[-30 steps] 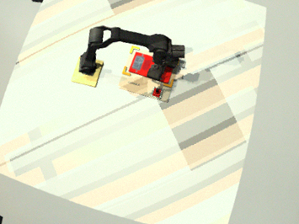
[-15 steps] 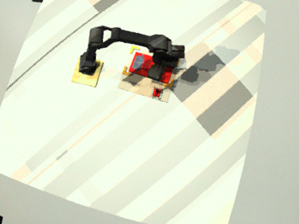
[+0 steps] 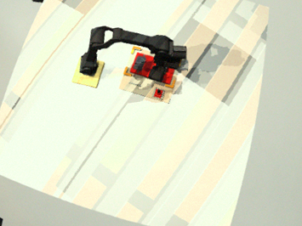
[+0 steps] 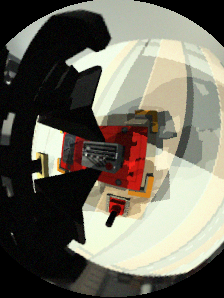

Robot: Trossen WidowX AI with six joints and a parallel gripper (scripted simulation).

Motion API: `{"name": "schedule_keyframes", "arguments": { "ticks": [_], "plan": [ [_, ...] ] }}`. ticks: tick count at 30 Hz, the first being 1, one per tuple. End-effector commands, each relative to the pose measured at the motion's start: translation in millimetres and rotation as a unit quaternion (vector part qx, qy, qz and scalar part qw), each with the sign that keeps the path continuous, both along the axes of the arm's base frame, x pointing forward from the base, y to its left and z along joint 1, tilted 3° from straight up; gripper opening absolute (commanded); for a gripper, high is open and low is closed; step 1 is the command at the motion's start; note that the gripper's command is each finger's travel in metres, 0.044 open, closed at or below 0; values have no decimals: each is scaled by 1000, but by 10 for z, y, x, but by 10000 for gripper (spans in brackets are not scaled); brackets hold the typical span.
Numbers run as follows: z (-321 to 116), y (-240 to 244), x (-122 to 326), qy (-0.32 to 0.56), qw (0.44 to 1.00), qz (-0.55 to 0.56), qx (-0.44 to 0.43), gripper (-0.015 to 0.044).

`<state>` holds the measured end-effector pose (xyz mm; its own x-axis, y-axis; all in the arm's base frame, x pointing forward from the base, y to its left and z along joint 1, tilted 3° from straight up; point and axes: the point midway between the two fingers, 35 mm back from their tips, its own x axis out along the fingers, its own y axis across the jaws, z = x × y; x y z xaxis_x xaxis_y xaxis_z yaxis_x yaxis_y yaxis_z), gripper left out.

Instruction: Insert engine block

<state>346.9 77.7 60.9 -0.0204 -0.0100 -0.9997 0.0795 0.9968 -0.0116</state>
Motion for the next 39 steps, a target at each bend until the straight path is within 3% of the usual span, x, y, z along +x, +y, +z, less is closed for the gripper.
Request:
{"name": "schedule_keyframes", "arguments": {
  "ticks": [1, 39],
  "plan": [
    [-9, 5, 2, 0, 1000, 2, 2, 159],
    [-87, 5, 1, 0, 1000, -2, 2, 159]
  ]
}}
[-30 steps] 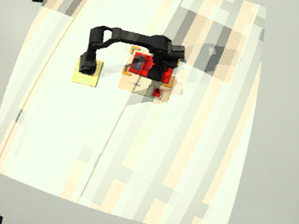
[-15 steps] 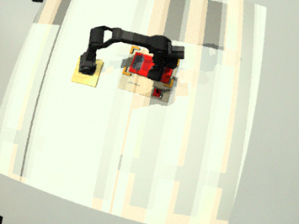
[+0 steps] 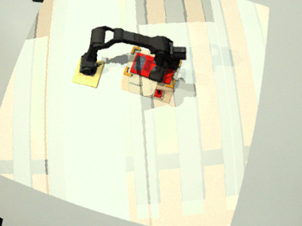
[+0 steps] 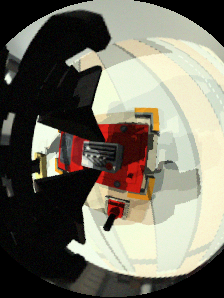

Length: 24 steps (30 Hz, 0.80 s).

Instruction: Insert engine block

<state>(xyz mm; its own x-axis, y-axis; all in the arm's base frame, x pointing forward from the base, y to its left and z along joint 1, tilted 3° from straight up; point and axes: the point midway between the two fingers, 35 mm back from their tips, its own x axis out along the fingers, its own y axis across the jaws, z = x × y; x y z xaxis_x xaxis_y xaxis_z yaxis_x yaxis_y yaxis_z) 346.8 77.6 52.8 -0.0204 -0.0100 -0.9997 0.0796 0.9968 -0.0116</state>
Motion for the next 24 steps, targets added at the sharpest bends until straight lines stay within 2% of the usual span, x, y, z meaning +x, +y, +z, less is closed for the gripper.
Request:
{"name": "schedule_keyframes", "arguments": {
  "ticks": [1, 24],
  "plan": [
    [-9, 5, 2, 0, 1000, -2, 2, 159],
    [-57, 5, 2, 0, 1000, -3, 2, 159]
  ]
}}
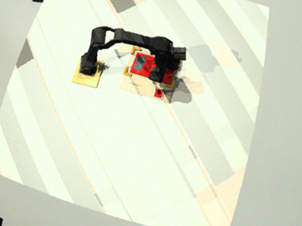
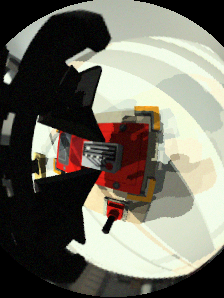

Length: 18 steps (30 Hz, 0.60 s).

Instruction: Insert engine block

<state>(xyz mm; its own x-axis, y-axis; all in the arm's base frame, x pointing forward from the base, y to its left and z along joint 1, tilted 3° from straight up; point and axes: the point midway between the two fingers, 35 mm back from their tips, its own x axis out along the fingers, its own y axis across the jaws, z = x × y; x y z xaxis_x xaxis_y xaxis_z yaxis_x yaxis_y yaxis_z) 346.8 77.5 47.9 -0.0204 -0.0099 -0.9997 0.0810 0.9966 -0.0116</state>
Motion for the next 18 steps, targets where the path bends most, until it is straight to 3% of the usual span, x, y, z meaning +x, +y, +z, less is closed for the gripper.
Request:
{"name": "schedule_keyframes", "arguments": {
  "ticks": [1, 6, 16, 18],
  "plan": [
    [-9, 5, 2, 0, 1000, -2, 2, 159],
    [-19, 5, 2, 0, 1000, -2, 2, 159],
    [-12, 0, 0, 0, 1000, 0, 0, 422],
    [-12, 0, 0, 0, 1000, 0, 0, 440]
  ]
}}
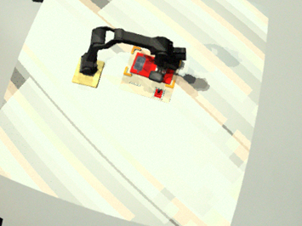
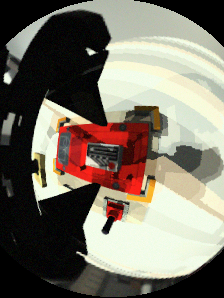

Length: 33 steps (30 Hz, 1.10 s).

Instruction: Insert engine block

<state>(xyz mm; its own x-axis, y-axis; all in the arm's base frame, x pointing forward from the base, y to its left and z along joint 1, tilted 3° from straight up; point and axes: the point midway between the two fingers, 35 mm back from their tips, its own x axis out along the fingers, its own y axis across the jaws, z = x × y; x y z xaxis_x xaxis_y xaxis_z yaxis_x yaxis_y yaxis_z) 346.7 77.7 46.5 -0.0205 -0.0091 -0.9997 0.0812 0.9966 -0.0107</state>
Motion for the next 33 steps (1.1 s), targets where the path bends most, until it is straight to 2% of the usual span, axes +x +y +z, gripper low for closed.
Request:
{"name": "schedule_keyframes", "arguments": {
  "ticks": [1, 17, 33],
  "plan": [
    [1, -1, 0, 0, 1000, 0, 0, 440],
    [144, -11, 12, -1, 1000, -2, 2, 440],
    [144, -11, 12, -1, 1000, -2, 2, 20]
  ]
}}
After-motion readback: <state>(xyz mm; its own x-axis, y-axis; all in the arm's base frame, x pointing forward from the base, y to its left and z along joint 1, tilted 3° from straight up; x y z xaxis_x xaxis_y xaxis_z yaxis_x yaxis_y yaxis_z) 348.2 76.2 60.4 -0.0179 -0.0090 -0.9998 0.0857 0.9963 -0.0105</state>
